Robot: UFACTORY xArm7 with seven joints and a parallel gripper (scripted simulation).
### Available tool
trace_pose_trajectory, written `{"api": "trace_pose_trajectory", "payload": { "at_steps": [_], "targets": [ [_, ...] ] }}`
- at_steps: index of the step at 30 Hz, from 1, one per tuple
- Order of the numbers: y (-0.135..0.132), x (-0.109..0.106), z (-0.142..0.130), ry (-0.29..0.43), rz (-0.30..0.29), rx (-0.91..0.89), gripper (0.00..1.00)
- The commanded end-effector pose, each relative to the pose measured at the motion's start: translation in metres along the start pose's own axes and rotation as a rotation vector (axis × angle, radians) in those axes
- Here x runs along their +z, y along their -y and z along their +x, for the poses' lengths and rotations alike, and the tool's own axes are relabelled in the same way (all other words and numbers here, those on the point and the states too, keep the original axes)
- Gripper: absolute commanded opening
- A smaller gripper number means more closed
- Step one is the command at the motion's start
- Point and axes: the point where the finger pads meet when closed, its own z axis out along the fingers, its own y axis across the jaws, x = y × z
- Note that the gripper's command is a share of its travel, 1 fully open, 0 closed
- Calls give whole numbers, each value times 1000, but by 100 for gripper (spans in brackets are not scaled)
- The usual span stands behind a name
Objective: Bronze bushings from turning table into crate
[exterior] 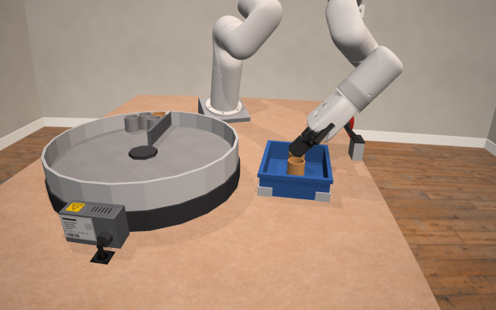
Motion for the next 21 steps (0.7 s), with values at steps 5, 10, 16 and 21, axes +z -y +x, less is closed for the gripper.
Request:
{"api": "trace_pose_trajectory", "payload": {
  "at_steps": [5,10,16,21],
  "targets": [
    [-1,-17,-14,-3,-2,2,11],
    [-1,-35,-29,-3,-2,2,11],
    [-1,-49,-40,-3,-2,2,11],
    [-1,-61,-50,-3,-2,2,11]
  ]
}}
